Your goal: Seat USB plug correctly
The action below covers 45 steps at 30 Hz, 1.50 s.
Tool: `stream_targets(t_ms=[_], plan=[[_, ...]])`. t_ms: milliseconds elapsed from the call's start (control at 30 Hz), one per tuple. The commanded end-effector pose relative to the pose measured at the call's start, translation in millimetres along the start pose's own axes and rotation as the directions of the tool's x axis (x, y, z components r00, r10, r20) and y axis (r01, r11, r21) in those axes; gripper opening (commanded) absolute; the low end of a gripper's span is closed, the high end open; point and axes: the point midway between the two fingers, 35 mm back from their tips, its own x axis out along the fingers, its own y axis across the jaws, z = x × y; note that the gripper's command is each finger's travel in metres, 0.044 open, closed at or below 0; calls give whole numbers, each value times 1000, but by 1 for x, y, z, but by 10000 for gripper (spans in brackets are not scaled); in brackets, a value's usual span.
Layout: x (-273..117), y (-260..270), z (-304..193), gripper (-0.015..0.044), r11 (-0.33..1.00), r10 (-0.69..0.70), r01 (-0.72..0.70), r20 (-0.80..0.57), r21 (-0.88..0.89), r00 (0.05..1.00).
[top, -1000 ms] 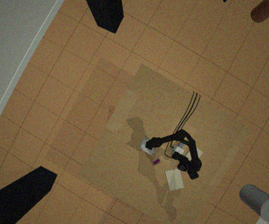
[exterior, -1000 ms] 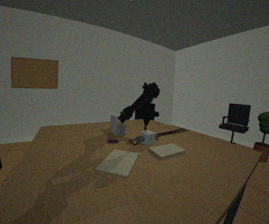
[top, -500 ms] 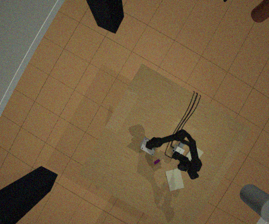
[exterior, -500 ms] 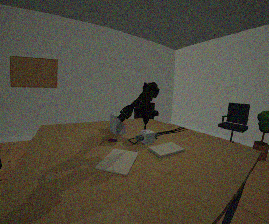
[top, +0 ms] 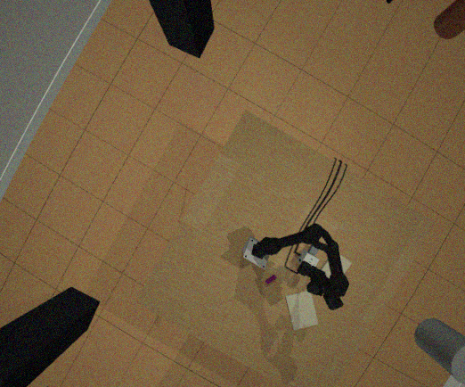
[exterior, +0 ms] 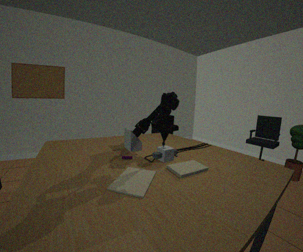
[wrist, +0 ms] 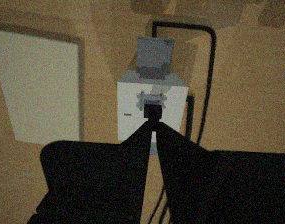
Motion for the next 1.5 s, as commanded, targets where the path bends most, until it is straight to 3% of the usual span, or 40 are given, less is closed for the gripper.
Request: stream_targets(t_ms=[0, 1467], plan=[[1, 0, -1, 0, 1000, 0, 0, -8, -4, 1000], [6, 0, -2, 0, 1000, 0, 0, -24, -2, 1000]])
